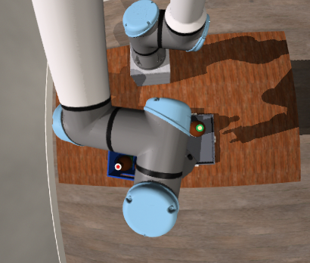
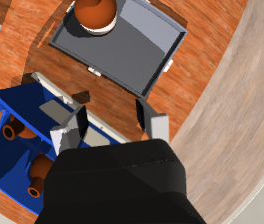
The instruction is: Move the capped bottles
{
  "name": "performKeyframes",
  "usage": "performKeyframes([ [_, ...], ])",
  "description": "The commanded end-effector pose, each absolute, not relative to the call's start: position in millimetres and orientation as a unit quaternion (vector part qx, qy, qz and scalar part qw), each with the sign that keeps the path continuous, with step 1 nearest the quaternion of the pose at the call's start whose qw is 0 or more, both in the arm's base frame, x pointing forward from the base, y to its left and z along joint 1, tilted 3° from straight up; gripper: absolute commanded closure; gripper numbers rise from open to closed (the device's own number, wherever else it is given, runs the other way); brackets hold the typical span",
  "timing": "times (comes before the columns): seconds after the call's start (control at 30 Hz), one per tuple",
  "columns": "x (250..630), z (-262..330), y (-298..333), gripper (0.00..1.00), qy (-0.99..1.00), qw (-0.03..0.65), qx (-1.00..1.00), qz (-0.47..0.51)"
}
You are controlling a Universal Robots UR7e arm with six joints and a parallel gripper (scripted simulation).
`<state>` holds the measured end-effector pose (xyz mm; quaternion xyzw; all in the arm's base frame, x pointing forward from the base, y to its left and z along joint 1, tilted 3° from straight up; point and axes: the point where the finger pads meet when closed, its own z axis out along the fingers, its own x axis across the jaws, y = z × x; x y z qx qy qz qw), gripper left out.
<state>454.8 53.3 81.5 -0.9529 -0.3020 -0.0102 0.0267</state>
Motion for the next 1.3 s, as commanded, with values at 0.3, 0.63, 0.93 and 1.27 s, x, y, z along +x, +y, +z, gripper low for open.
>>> performKeyframes([
  [0.3, 469, 82, 23, 0.00, -0.302, 0.026, -0.953, -0.011],
  [0.63, 474, 82, 7, 0.00, -0.302, 0.026, -0.953, -0.011],
  [0.93, 482, 82, -22, 0.00, -0.302, 0.026, -0.953, -0.011],
  [1.27, 483, 81, -40, 0.00, -0.302, 0.026, -0.953, -0.011],
])
